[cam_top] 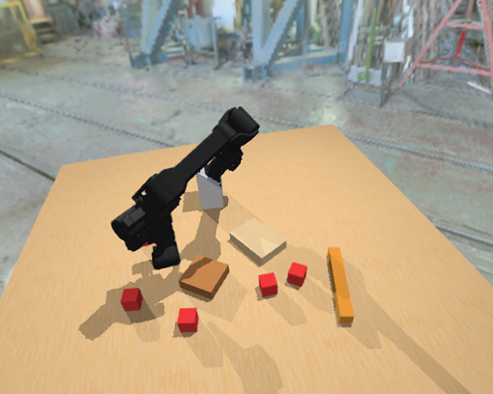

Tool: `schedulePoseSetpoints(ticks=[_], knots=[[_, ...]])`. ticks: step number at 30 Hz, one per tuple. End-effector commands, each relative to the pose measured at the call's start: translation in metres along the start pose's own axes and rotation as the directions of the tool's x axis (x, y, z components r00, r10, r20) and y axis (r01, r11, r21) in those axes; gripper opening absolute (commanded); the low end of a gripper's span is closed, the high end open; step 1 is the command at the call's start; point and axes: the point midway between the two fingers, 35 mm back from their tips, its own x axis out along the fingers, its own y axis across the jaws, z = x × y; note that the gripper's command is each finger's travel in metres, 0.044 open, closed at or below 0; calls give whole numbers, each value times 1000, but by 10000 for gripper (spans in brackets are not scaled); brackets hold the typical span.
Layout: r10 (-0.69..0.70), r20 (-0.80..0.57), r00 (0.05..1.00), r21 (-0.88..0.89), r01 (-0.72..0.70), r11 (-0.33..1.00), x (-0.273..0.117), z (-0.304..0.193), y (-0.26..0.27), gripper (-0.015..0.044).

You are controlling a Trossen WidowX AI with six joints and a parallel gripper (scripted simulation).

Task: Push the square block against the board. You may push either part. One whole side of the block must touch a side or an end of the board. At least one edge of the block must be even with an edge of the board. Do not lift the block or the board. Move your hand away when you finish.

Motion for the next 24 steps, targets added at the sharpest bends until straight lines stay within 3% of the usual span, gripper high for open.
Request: schedulePoseSetpoints(ticks=[1, 17, 24], knots=[[-5, -13, 1000, -123, 3, 992, 4, 1, 10, 0], [-3, -16, 1000, -630, -8, 777, 6, -1, 60, 0], [-2, -17, 1000, -744, -12, 669, 7, -4, 74, 0]])
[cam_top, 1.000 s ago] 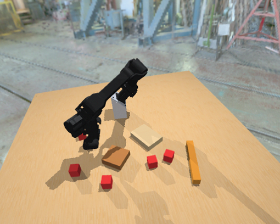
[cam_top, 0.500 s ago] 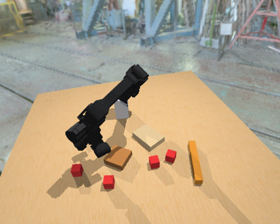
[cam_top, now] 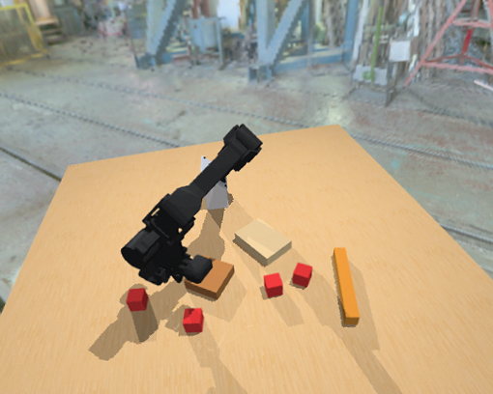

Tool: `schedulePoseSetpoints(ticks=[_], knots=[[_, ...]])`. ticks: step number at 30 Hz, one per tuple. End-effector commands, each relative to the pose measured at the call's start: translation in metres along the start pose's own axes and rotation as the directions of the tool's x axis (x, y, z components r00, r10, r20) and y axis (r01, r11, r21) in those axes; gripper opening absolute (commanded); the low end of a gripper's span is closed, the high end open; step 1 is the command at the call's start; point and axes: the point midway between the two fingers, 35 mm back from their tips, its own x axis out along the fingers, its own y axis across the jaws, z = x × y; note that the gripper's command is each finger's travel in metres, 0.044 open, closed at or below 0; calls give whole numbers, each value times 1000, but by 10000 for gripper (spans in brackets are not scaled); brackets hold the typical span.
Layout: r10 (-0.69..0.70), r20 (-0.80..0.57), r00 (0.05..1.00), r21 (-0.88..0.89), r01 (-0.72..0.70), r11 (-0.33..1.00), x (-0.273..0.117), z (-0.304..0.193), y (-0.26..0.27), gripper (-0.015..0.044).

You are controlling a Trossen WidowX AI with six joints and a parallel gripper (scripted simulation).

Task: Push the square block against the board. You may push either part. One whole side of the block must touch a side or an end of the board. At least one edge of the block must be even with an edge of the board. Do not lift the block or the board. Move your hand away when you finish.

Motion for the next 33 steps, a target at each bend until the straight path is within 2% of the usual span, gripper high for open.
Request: schedulePoseSetpoints(ticks=[1, 3, 6, 8, 33], knots=[[5, -14, 1000, -35, -5, 999, 5, 1, 0, 0], [5, -14, 1000, -35, -5, 999, 8, 1, 0, 0], [6, -15, 1000, -42, -7, 999, 48, 1, 1, 0], [7, -16, 1000, -44, -8, 999, 60, 0, 1, 0], [7, -17, 1000, -43, -8, 999, 60, -25, 1, 0]])
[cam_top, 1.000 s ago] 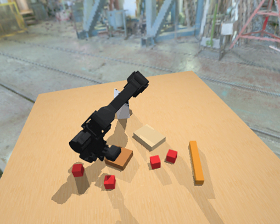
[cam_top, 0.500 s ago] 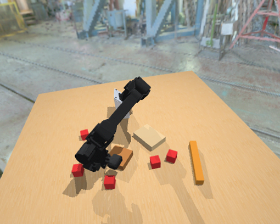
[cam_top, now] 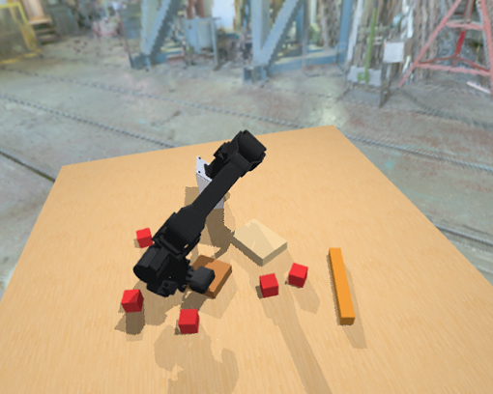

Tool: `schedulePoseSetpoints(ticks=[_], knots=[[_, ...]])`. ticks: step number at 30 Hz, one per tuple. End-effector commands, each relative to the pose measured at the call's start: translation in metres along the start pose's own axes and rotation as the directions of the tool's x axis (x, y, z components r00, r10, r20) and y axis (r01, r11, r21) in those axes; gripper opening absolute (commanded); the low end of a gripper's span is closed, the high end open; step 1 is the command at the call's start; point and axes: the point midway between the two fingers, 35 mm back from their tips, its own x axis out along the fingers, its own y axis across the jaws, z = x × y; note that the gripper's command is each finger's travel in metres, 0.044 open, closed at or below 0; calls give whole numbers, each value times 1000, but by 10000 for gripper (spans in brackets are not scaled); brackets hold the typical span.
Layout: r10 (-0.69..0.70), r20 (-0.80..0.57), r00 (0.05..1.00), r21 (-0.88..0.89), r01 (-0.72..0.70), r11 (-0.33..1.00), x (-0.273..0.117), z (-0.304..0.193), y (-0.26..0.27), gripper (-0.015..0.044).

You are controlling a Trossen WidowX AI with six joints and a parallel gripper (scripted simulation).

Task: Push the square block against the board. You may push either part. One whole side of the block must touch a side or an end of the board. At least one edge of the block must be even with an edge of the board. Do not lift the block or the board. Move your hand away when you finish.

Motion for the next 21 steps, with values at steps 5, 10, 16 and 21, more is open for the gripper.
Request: schedulePoseSetpoints(ticks=[5, 10, 16, 21], knots=[[5, -1, 1000, 2, -5, 1000, -1, -12, 3, 0], [5, -1, 1000, 3, -5, 1000, -1, -20, 4, 0], [5, -2, 1000, 3, -5, 1000, -1, -28, 5, 0], [5, -2, 1000, 3, -5, 1000, -1, -36, 6, 0]])
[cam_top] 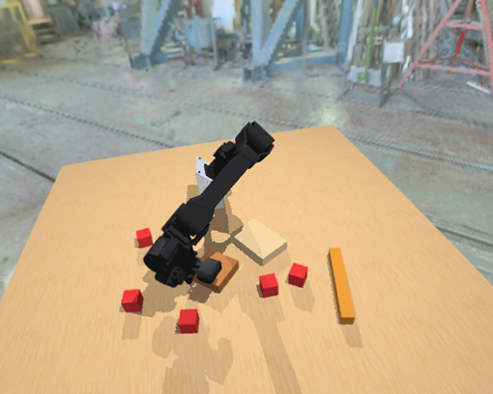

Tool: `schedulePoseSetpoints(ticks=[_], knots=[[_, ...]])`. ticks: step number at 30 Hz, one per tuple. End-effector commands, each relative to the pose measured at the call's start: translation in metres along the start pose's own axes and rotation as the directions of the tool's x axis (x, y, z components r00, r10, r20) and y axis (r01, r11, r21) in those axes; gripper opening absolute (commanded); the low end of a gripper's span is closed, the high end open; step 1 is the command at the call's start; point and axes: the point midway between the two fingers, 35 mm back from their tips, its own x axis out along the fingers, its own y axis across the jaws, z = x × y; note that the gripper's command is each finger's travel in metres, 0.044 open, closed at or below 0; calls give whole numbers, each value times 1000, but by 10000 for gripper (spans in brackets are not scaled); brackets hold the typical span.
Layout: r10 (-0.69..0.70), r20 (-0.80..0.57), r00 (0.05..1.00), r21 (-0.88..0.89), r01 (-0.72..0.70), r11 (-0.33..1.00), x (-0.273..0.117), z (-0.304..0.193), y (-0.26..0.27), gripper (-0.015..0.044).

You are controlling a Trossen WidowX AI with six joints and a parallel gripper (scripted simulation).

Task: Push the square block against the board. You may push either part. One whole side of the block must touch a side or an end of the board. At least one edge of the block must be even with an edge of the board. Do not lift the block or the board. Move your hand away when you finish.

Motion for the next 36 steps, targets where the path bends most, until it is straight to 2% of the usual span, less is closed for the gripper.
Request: schedulePoseSetpoints(ticks=[1, 25, 36], knots=[[3, -9, 1000, 3, -3, 1000, 2, -9, 3, 0], [4, -11, 1000, 5, -4, 1000, 2, -45, 11, 0], [4, -10, 1000, 4, -4, 1000, 2, -31, 11, 0]])
